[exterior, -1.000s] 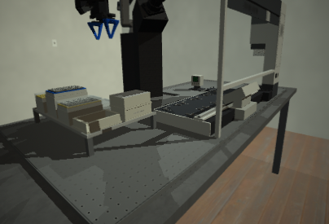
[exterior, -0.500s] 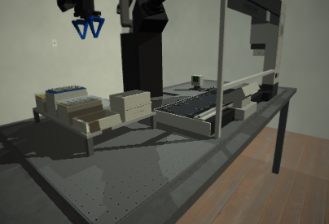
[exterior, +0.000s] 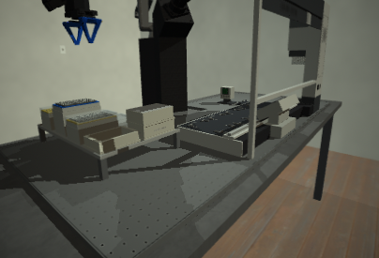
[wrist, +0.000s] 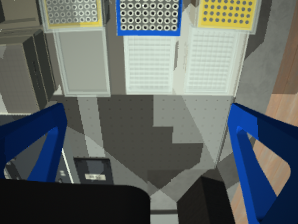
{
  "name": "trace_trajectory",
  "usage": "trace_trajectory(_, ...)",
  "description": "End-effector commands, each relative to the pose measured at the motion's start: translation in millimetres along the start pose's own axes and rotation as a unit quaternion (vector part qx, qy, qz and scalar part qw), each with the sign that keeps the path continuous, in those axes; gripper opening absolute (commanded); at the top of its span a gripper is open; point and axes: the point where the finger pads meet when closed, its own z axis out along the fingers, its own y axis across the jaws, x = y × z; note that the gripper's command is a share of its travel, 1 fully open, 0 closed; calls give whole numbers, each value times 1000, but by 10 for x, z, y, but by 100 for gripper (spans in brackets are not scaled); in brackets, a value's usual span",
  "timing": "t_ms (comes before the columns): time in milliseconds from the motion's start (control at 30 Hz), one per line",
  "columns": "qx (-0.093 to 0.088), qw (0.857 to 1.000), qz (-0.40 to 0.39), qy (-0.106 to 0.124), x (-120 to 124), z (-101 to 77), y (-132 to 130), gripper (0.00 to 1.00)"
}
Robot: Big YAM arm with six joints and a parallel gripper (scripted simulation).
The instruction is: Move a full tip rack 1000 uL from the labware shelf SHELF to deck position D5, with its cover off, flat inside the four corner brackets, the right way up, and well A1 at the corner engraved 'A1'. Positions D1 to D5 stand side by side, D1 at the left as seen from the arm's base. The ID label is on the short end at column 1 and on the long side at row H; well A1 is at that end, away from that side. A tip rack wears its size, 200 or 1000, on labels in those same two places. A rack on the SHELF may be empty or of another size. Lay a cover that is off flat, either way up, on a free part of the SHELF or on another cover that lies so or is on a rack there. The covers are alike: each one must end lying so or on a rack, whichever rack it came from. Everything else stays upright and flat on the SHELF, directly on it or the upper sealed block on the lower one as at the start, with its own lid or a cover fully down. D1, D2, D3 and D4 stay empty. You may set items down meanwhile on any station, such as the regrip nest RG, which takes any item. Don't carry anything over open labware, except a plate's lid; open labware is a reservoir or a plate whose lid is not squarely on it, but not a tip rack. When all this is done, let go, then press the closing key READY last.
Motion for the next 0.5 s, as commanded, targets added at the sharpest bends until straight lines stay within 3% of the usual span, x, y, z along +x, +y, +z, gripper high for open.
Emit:
trace_trajectory(0,4,1000,1,-9,-173,-110,-103,100)
trace_trajectory(333,4,1000,0,-11,-678,-128,-105,100)
trace_trajectory(467,4,1000,8,4,-515,-33,-126,100)
